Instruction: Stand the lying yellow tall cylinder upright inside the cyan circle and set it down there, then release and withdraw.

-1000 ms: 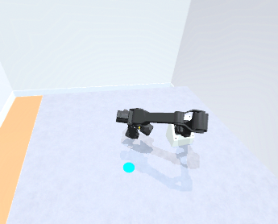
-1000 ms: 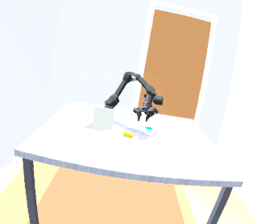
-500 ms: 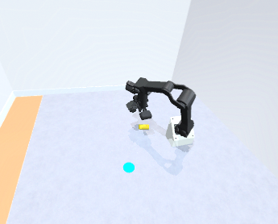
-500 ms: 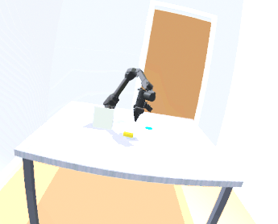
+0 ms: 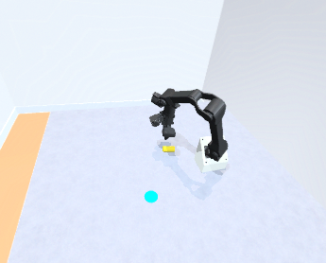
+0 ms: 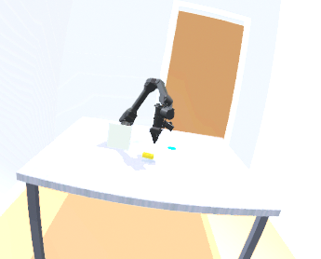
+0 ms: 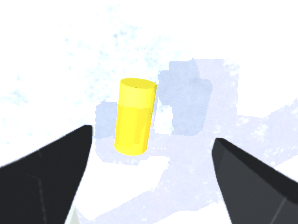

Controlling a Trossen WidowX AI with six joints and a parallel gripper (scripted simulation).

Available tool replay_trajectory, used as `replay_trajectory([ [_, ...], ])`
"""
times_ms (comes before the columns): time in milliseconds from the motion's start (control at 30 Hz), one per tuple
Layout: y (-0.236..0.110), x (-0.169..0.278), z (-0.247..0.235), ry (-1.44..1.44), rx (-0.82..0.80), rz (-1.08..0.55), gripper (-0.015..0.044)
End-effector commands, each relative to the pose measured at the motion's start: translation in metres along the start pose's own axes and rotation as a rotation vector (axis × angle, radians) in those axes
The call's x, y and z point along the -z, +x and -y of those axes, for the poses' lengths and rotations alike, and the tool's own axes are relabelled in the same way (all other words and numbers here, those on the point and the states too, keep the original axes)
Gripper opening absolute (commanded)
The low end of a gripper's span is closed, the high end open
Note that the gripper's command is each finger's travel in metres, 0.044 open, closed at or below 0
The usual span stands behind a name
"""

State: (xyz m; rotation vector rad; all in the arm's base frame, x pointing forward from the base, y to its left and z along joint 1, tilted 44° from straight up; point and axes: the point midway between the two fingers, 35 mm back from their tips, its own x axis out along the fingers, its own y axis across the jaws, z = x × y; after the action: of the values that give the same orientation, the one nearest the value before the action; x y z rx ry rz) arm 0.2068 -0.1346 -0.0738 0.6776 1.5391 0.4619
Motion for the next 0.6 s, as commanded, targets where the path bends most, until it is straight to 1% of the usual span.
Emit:
replay_trajectory([
  [0,0.051,0.004,-0.005,0.012,-0.025,-0.02,0.0309],
  [67,0.076,0.007,-0.007,0.011,-0.028,-0.02,0.0309],
  [133,0.091,0.01,-0.009,0.011,-0.03,-0.02,0.0309],
  [300,0.092,0.01,-0.009,0.011,-0.03,-0.02,0.0309],
  [567,0.092,0.01,-0.009,0.011,-0.03,-0.02,0.0105],
])
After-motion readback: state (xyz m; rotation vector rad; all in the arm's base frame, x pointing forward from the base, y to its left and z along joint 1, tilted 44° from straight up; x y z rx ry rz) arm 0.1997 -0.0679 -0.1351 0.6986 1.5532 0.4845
